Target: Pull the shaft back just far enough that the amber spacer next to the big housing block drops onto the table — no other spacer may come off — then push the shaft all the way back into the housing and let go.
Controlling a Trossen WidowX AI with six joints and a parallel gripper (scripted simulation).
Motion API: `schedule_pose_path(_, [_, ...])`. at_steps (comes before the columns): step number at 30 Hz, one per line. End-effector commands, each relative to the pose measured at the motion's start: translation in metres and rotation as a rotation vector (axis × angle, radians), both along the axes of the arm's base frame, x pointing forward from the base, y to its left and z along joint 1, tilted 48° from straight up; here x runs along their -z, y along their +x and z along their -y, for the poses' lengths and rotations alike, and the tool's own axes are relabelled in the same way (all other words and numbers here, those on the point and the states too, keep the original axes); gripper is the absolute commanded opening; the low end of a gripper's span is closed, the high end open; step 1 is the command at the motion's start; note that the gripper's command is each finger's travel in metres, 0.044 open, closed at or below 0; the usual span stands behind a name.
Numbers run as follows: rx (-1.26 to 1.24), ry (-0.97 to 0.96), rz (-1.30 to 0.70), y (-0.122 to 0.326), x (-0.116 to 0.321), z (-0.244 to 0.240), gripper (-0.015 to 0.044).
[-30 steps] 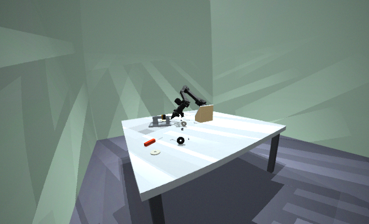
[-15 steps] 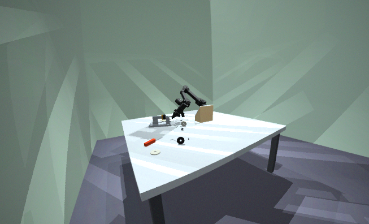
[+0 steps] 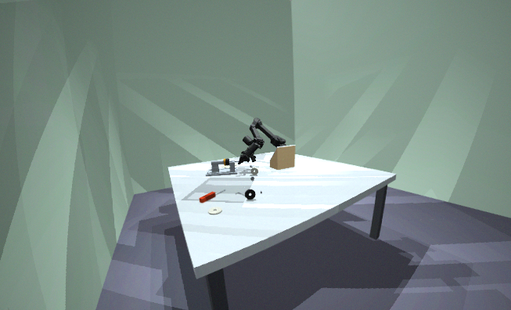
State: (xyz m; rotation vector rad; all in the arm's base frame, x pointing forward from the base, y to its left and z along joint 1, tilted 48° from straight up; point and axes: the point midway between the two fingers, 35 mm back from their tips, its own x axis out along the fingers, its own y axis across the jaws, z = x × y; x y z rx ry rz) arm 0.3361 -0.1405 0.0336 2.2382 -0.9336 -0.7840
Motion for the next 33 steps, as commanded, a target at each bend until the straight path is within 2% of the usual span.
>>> schedule_pose_path(1, [-0.001,0.003,0.000,-0.0018,0.0008,-0.0013,0.0000])
schedule_pose_path(33, [-0.001,0.003,0.000,-0.0048,0.0017,-0.0024,0.0000])
